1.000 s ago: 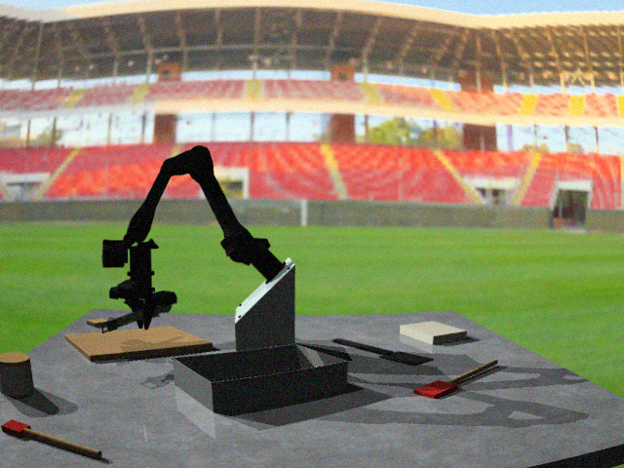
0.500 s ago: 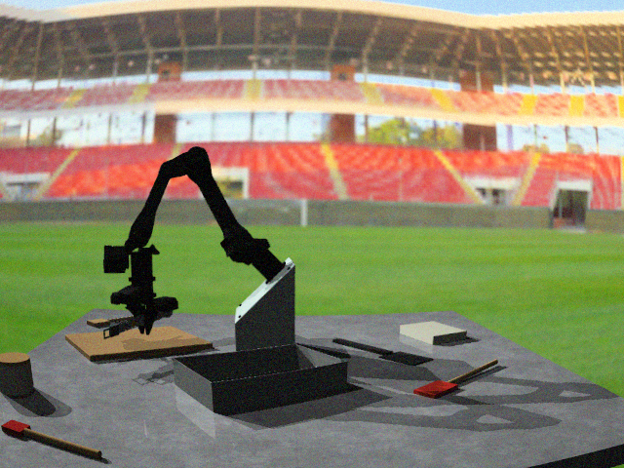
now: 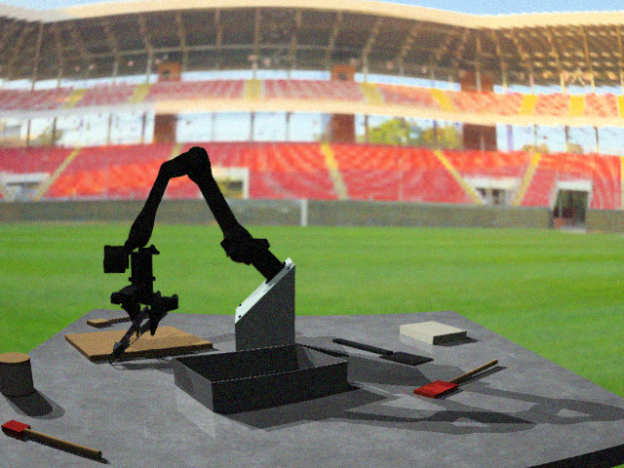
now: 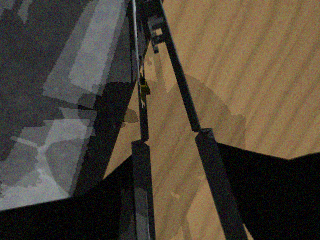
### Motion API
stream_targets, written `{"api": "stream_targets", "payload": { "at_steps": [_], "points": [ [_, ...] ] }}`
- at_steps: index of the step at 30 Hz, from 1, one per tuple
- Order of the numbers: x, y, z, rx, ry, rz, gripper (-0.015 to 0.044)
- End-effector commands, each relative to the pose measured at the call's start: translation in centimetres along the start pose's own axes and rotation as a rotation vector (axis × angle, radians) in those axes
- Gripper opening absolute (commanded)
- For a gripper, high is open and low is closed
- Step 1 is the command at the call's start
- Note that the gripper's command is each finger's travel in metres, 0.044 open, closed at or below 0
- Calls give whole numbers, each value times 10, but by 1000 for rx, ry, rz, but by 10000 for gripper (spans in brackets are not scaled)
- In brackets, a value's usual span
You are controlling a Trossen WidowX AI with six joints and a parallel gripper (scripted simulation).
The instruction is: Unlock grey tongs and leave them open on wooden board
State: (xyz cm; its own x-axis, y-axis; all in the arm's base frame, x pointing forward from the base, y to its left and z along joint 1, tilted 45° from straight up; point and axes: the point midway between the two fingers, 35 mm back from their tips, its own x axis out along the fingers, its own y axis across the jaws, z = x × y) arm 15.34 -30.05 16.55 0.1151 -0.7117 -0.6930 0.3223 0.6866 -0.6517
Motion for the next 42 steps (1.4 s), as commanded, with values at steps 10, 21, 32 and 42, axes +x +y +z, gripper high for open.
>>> {"api": "stream_targets", "payload": {
  "at_steps": [10, 21, 32, 42],
  "points": [
    [-3, -1, 5, 1, -1, 3, 440],
    [-64, -8, 101, 10, -6, 21, 440],
    [-114, -1, 149, 4, -12, 10, 440],
    [-157, -2, 141, -2, -21, 19, 440]
  ]
}}
